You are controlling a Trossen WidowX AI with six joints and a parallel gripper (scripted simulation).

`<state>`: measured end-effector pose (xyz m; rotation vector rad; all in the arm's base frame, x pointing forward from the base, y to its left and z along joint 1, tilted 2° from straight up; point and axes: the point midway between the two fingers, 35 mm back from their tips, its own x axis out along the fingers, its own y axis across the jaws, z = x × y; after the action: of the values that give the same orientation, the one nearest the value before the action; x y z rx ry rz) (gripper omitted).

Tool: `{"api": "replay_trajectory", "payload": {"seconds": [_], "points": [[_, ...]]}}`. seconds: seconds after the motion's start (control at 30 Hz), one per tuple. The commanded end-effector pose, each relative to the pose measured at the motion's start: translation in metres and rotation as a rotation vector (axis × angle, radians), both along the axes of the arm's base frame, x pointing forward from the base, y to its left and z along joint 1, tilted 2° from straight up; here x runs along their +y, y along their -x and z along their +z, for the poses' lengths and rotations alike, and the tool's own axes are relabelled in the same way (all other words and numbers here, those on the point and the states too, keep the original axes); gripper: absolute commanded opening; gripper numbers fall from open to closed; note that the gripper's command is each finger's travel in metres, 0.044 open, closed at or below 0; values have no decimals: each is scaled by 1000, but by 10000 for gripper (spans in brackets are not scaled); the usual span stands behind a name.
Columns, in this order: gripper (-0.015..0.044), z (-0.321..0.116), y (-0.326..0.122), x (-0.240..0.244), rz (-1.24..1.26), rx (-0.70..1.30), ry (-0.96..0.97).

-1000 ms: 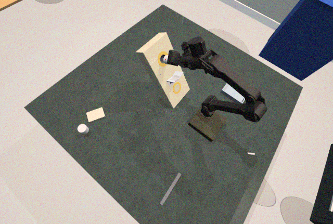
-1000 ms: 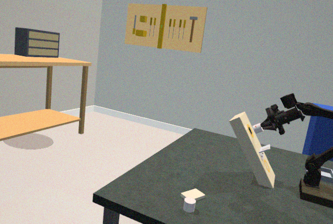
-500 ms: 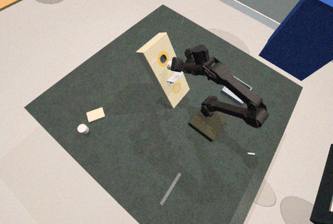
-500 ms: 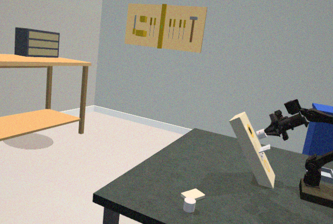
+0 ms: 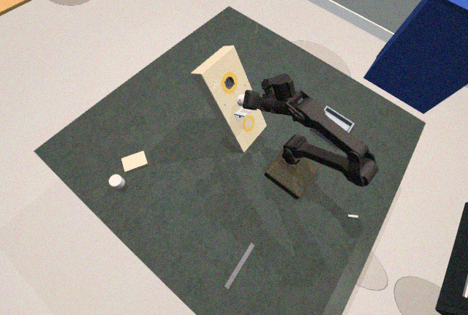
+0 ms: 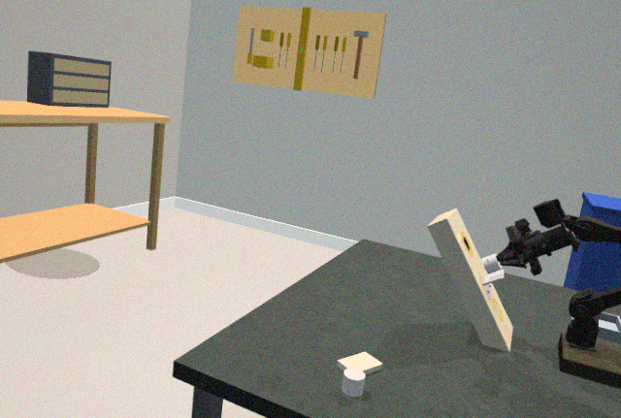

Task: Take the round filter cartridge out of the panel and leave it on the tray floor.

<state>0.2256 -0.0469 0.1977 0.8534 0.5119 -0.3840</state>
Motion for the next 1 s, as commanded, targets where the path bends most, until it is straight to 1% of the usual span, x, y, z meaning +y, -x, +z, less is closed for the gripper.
{"api": "replay_trajectory", "payload": {"seconds": [0.0, 0.4, 0.63, 0.77, 0.83, 0.97], "points": [[88, 2, 0, 0, 0, -5, 1], [88, 0, 0, 1, 6, -12, 5], [88, 61, -30, -7, 6, -14, 5], [88, 67, -34, -8, 6, -15, 6], [141, 73, -34, -8, 7, -16, 6], [246, 111, -33, -9, 7, -23, 7]]}}
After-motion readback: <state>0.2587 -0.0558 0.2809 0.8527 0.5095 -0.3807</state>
